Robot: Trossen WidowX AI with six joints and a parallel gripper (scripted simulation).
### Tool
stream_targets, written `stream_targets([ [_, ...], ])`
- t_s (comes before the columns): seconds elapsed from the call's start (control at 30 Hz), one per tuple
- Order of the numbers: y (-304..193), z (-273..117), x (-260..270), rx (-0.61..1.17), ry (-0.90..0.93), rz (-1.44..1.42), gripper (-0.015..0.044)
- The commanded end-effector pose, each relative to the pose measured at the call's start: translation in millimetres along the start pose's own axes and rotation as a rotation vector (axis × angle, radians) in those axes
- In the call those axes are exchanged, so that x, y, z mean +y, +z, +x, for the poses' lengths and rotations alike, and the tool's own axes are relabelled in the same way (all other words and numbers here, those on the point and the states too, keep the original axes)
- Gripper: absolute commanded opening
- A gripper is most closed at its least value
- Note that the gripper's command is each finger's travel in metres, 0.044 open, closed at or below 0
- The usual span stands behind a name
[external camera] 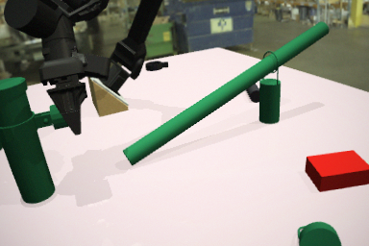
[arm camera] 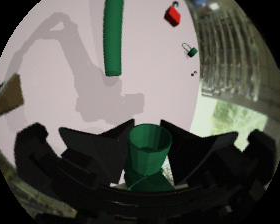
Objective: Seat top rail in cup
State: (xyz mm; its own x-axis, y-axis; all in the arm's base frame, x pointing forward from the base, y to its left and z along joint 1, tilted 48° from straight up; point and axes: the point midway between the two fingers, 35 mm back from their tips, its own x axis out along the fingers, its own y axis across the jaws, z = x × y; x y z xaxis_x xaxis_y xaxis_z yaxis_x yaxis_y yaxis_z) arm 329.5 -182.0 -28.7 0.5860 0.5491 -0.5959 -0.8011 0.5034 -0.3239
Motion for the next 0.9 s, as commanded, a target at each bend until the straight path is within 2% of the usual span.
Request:
stream_targets([
  [0.0, -2.3, -1.6, 1.9, -0.007, -0.005, -0.013, 0.0],
  [0.87, -0.8, -4.2, 8.8, -0.047, 0.001, -0.084, 0.0],
])
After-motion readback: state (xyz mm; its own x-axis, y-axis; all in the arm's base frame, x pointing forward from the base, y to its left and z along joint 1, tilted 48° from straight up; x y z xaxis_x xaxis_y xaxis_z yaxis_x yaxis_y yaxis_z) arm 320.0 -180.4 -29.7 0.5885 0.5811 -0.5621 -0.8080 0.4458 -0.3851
